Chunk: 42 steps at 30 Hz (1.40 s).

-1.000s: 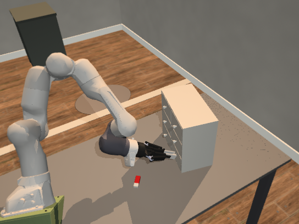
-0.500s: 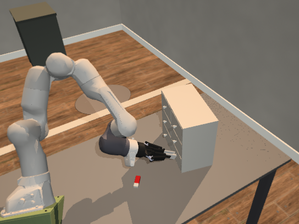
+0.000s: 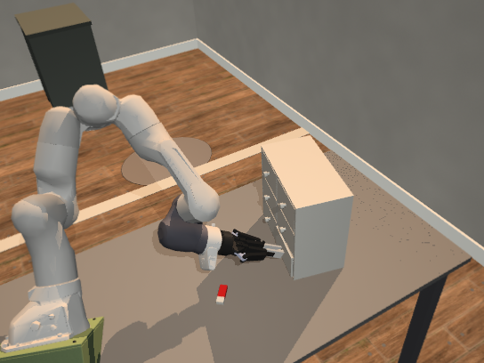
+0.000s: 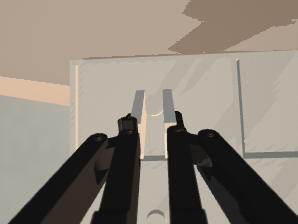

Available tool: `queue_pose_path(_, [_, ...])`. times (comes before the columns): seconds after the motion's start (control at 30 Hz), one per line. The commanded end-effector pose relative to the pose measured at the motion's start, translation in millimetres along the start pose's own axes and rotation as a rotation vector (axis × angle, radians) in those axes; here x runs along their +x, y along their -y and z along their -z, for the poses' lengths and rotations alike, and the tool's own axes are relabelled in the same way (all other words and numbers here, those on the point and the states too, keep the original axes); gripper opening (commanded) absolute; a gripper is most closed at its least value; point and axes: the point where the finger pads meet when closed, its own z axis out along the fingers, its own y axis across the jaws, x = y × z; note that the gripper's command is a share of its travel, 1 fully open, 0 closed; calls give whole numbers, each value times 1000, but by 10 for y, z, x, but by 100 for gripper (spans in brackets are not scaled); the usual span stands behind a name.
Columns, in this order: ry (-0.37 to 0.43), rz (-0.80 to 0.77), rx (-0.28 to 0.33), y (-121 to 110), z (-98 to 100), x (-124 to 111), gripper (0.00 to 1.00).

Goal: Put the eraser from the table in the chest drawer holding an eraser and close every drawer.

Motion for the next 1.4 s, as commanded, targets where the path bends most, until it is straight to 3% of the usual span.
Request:
queue_pose_path(0.0, [-3, -3, 0, 2, 42, 44, 8])
queue_pose_path(1.37, [-3, -3, 0, 1, 497, 305, 8])
